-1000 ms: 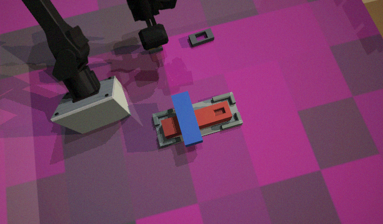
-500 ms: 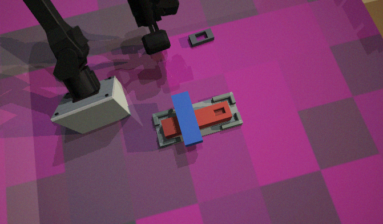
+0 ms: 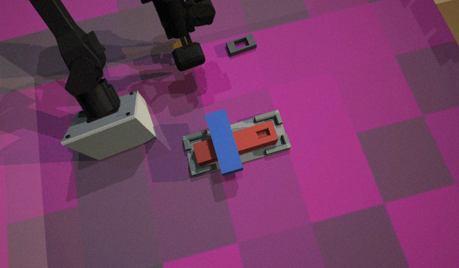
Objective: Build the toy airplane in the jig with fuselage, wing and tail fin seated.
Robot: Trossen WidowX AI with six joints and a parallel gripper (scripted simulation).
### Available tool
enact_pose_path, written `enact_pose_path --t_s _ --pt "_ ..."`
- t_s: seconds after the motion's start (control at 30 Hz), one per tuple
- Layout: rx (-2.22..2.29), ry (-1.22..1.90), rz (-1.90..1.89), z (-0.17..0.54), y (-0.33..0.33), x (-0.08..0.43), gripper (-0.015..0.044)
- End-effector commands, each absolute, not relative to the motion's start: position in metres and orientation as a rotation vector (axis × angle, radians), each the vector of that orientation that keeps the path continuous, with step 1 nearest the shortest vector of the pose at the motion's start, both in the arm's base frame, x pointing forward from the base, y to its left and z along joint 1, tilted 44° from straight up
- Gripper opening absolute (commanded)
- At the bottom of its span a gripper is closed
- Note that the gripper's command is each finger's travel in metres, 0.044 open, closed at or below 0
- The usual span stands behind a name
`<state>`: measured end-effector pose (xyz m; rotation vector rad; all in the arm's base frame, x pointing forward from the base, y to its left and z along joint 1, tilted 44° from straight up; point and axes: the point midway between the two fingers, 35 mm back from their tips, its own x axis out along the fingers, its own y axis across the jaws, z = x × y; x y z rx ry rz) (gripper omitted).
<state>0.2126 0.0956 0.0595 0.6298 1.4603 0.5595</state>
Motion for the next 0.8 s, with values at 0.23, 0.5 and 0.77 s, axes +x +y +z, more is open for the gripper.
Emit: enact_pose_path --t_s 0.23,0.5,0.77 --pt "0.638 1.471 0.563 0.053 0.1019 0.2086 0.0309" --pt "0.638 1.471 0.563 0.053 0.1019 0.2086 0.0099" --pt "0.638 1.471 0.563 0.053 0.1019 0.2086 0.0026"
